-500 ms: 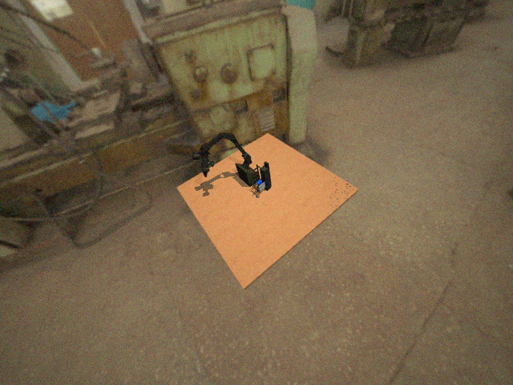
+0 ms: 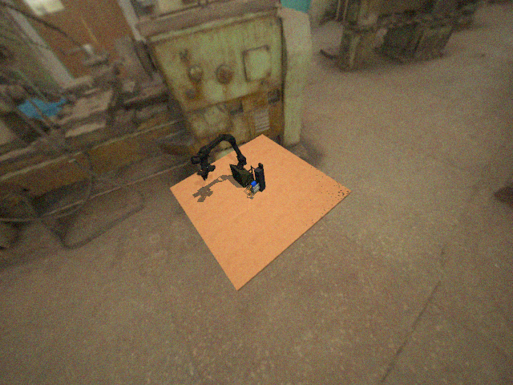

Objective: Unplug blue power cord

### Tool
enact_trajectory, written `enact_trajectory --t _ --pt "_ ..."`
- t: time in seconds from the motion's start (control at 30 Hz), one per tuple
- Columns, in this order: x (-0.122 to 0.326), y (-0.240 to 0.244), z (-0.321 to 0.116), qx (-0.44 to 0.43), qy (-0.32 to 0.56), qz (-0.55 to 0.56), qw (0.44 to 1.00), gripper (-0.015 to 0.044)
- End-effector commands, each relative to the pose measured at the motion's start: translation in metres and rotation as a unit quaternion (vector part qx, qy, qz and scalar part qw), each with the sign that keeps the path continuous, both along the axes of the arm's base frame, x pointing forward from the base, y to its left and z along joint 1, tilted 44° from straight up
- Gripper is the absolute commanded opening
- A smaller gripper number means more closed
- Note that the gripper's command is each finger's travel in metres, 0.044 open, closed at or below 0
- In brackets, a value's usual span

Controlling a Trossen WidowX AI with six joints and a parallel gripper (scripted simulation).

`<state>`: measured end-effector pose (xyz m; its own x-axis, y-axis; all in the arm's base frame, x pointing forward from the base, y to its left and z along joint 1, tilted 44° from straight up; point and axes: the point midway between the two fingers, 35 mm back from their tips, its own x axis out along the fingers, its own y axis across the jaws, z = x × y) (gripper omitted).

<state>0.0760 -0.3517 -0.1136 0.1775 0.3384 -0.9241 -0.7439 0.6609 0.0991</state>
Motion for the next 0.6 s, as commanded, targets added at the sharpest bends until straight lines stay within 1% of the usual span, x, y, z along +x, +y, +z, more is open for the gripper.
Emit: enact_trajectory --t 0.0,0.27,0.57 --pt "0.059 0.037 0.014 0.066 0.062 -0.141 0.986 0.0160" --pt "0.109 0.076 0.030 0.117 0.138 -0.274 0.944 0.0160" --pt "0.154 0.129 0.048 0.160 0.237 -0.412 0.865 0.0160"
